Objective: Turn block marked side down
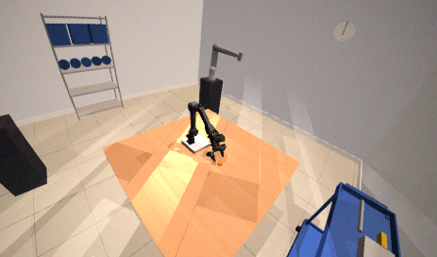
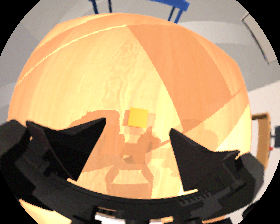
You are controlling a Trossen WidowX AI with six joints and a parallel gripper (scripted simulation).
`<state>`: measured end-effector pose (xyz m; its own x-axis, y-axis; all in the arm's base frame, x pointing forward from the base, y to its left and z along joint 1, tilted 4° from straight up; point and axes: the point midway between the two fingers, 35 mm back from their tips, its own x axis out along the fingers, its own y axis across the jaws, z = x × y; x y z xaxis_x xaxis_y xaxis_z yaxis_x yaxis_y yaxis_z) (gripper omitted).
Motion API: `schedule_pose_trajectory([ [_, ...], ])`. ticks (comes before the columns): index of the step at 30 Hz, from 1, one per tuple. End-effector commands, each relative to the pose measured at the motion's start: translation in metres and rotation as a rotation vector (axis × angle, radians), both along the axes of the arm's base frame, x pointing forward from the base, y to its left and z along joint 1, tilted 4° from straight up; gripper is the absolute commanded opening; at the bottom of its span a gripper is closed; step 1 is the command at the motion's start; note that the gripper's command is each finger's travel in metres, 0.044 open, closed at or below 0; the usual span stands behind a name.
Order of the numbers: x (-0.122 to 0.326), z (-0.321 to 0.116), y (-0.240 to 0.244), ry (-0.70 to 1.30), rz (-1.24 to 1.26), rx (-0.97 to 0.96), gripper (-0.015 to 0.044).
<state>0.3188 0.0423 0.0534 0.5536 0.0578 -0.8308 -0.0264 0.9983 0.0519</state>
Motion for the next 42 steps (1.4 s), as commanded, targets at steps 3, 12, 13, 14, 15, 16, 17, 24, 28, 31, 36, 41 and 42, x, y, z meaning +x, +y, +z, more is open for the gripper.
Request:
schedule_pose_trajectory([
  [3, -0.010, 0.031, -0.002, 0.029, 0.005, 0.012, 0.0440],
  [12, 0.002, 0.037, -0.002, 0.148, 0.014, 0.004, 0.0440],
  [13, 0.005, 0.038, -0.001, 0.183, 0.016, 0.002, 0.0440],
  [14, 0.008, 0.040, -0.001, 0.217, 0.018, 0.000, 0.0440],
  [15, 0.011, 0.041, -0.001, 0.252, 0.020, -0.002, 0.0440],
  [16, 0.013, 0.043, -0.001, 0.286, 0.022, -0.003, 0.0440],
  [17, 0.016, 0.044, -0.001, 0.321, 0.024, -0.004, 0.0440],
  [24, 0.028, 0.052, -0.001, 0.538, 0.036, -0.004, 0.0440],
  [28, 0.029, 0.052, -0.001, 0.544, 0.036, -0.004, 0.0440],
  [31, 0.029, 0.052, -0.001, 0.544, 0.036, -0.004, 0.0440],
  [36, 0.030, 0.028, 0.000, 0.544, 0.036, -0.004, 0.0440],
  [41, 0.030, 0.017, 0.001, 0.544, 0.036, -0.004, 0.0440],
  [42, 0.030, 0.017, 0.001, 0.544, 0.036, -0.004, 0.0440],
])
